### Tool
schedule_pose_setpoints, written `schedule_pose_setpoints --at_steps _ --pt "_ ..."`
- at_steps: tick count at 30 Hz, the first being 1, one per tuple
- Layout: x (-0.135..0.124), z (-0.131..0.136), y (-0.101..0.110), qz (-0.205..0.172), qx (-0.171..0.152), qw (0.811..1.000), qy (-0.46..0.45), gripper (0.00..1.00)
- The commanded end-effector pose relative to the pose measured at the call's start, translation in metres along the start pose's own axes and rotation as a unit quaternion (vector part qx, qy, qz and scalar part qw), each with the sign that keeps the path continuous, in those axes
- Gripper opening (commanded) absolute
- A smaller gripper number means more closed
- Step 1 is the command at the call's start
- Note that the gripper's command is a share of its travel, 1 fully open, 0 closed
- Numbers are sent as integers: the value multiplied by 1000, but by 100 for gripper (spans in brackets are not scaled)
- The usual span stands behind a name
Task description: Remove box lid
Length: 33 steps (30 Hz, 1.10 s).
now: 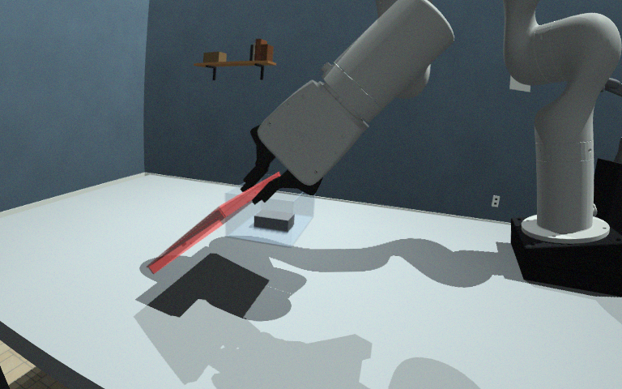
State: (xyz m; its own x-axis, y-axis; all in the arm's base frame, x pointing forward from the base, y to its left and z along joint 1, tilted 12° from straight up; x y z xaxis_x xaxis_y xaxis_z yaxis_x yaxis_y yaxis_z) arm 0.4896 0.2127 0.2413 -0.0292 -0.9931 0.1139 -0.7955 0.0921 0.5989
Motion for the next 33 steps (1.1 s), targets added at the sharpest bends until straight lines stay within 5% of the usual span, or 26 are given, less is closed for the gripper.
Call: schedule_pose_setpoints --at_steps 1,33 --pt "0 1 -2 0 1 1000 0 0" --pt "-2 18 -21 0 1 1000 0 0"
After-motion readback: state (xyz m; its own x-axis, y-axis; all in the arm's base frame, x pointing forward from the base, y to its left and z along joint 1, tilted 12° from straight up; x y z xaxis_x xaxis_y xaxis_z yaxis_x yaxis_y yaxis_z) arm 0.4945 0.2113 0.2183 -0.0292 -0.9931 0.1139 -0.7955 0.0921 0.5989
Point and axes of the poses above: the point where the finger pads meet when closed, its own y axis back along the fingers, its own z axis across the jaws, x = y × z, the point moved 9 cm from there along y, back along the fingers, and after that the axes turned 5 degrees about y, right-handed, at the moved point
